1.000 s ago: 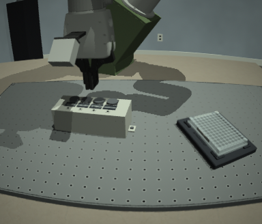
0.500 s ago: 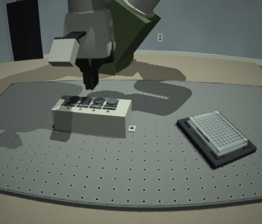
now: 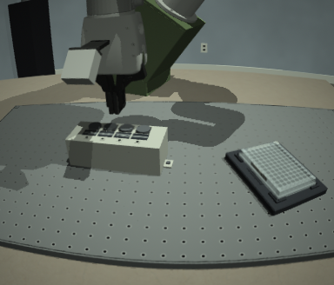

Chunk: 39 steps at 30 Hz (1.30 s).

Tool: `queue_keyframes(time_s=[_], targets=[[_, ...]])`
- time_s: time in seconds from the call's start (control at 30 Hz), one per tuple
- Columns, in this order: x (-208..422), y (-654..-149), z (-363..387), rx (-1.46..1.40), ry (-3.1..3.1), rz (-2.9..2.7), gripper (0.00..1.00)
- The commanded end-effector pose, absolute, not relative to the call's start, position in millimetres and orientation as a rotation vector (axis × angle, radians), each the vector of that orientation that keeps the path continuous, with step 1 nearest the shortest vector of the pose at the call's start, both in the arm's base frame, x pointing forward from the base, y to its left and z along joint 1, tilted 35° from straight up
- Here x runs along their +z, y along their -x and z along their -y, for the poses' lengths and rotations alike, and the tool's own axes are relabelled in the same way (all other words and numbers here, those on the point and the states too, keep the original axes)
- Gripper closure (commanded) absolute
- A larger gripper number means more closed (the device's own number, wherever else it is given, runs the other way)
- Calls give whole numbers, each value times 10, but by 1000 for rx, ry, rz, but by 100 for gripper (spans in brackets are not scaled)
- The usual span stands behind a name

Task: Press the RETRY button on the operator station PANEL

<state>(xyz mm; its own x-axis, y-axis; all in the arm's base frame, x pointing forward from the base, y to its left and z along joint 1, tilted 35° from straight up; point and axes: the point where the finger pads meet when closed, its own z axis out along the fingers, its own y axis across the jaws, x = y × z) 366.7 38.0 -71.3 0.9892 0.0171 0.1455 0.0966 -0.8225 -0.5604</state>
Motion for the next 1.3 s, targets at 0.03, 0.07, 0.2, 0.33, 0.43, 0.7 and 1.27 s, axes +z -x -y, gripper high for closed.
queue_keyframes(time_s=[0.03,0.07,0.2,0.33,0.43,0.7,1.27], targets=[[-707,-3677,-374,-182,2533,79,100],[-685,-3669,-331,-182,2533,79,100],[-592,-3641,-155,-182,2533,79,100],[-552,-3629,-79,-182,2533,79,100],[-552,-3629,-79,-182,2533,79,100],[-579,-3632,-98,-182,2533,79,100],[-782,-3660,-240,-182,2533,79,100]])
